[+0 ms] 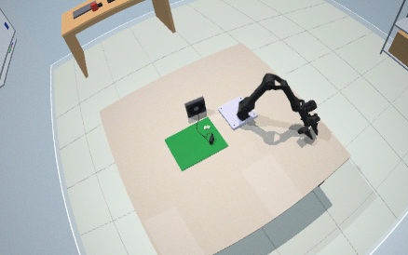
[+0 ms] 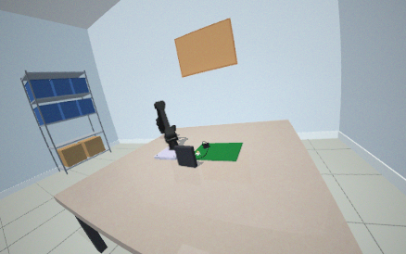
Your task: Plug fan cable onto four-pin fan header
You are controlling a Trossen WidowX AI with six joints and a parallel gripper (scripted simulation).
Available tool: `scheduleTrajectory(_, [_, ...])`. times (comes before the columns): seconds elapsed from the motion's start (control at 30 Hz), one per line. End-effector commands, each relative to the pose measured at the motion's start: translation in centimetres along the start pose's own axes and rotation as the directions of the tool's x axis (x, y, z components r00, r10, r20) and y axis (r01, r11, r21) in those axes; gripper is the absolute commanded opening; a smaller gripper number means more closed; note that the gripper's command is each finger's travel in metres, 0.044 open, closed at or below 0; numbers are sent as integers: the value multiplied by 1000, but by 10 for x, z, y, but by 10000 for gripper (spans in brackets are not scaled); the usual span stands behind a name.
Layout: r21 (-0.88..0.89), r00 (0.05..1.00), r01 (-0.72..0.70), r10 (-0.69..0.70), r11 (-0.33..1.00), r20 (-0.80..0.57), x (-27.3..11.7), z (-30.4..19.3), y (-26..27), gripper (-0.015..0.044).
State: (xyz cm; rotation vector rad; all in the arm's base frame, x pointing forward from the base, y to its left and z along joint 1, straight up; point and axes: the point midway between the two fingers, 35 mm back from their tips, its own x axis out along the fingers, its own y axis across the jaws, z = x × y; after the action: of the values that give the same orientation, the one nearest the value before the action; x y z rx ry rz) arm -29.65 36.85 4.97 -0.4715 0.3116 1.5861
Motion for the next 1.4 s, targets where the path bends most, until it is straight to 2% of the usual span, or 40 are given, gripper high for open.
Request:
scheduleTrajectory(0.0, [0,1000,0,0,1000,0,0,0,0,279])
scheduleTrajectory(0.13, [8,1000,4,-4,1000,-3,1,1,-3,384])
scheduleTrajectory(0.2, [73,999,40,-38,997,-27,11,7,-25,436])
scheduleTrajectory(0.37, [318,980,188,-155,929,-125,39,23,-113,440])
scheduleTrajectory(0.57, [569,925,378,-280,730,-257,44,25,-220,440])
scheduleTrajectory(0.77, [744,843,527,-365,412,-395,23,13,-320,440])
scheduleTrajectory(1.0, [803,710,590,-416,-89,-568,-35,-18,-428,440])
scheduleTrajectory(1.17, [735,626,503,-395,-455,-673,-90,-45,-484,440])
scheduleTrajectory(1.37, [525,569,245,-318,-815,-758,-165,-76,-528,440])
